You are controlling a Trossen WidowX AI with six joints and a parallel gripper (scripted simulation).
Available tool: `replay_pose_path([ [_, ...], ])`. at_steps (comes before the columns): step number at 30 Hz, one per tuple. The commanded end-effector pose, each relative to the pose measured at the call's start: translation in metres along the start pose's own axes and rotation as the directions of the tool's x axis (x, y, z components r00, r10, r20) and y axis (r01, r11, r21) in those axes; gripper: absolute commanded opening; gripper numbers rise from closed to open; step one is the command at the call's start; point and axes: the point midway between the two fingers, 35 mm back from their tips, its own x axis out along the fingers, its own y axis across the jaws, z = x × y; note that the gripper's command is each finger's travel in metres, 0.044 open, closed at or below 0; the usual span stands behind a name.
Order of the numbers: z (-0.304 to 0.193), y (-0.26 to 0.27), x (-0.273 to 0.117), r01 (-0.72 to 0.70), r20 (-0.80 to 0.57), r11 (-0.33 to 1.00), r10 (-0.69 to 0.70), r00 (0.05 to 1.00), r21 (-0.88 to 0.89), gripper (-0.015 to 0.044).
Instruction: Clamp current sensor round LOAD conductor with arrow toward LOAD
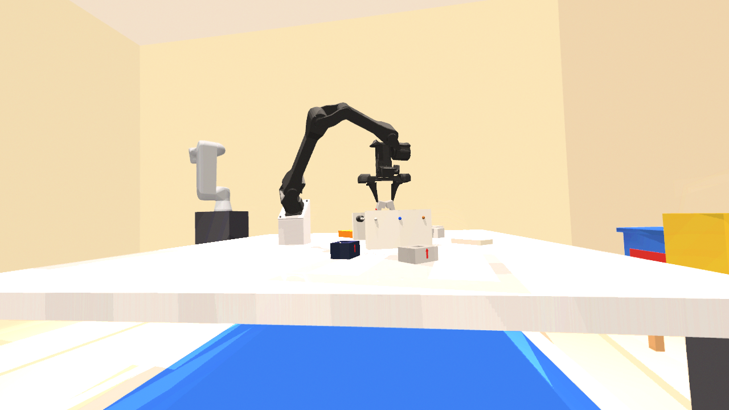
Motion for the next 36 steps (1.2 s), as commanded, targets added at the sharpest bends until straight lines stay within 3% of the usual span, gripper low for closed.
replay_pose_path([
  [1, 0.0, -0.001, 0.006, 0.003, 0.003, 1.0, -0.003, 1.0, -0.004, 0.0],
  [17, 0.001, -0.002, 0.032, 0.004, 0.005, 1.0, -0.004, 1.0, -0.004, 0.0],
  [36, 0.001, -0.001, 0.028, 0.001, 0.002, 1.0, -0.001, 1.0, 0.001, 0.0],
])
